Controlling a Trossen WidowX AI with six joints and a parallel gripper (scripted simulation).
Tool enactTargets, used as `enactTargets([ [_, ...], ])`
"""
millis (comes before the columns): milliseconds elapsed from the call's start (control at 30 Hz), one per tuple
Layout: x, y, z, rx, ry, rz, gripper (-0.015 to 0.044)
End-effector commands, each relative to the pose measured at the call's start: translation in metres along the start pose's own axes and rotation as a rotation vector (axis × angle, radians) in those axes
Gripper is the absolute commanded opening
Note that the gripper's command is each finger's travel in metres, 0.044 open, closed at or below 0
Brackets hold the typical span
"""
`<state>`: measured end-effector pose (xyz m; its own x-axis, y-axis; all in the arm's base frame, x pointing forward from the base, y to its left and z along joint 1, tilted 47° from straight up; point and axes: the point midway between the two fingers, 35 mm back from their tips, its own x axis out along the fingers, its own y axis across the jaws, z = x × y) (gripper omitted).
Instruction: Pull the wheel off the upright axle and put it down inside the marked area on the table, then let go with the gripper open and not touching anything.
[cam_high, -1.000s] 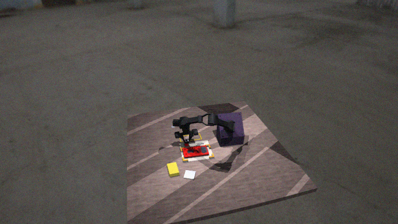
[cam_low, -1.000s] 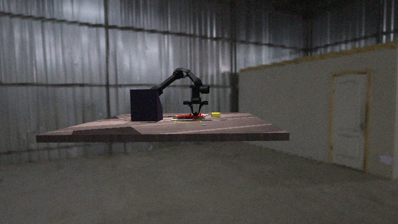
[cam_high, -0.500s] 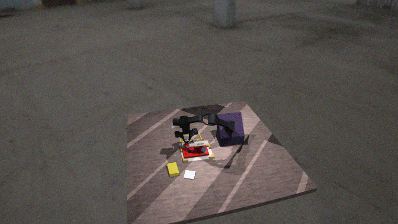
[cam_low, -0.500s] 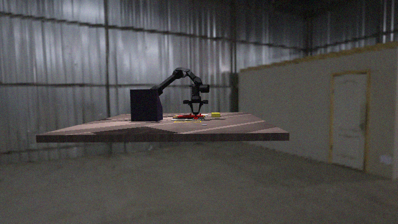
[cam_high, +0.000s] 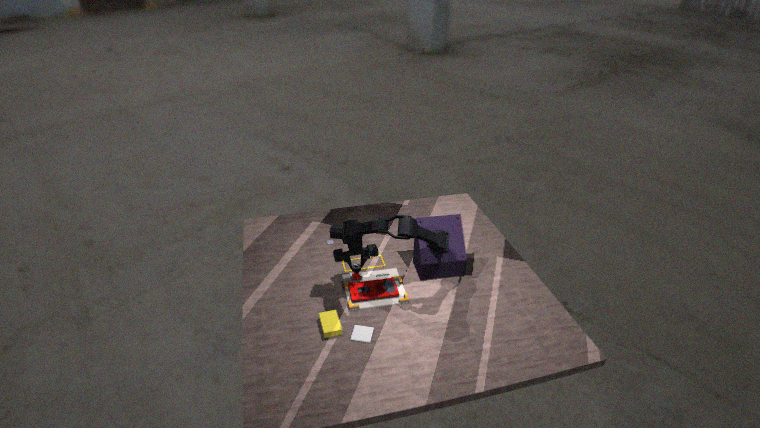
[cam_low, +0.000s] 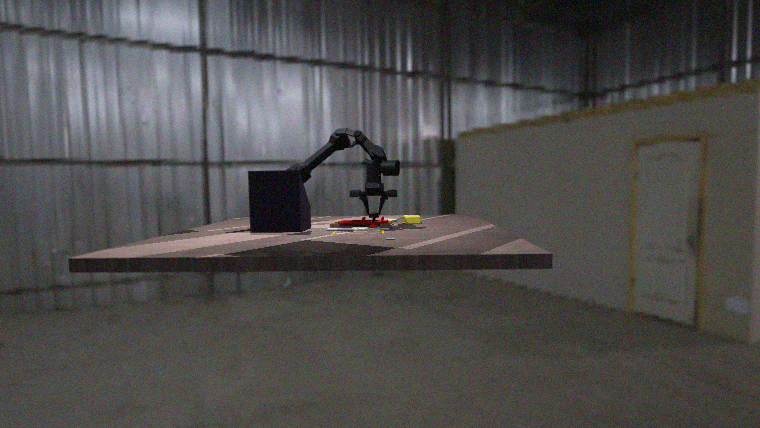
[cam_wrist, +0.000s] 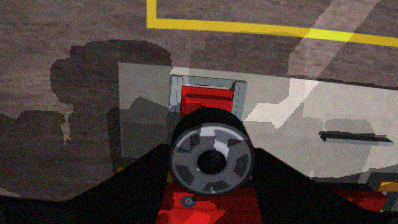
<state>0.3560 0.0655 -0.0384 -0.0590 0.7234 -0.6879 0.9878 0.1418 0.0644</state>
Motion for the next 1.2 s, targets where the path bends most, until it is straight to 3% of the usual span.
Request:
enactTargets([
  [0,-0.006,0.002,0.0,-0.005,-0.005,0.009,0.0],
  [1167,-0.017,0.001,0.0,-0.002,-0.005,0.013,0.0],
])
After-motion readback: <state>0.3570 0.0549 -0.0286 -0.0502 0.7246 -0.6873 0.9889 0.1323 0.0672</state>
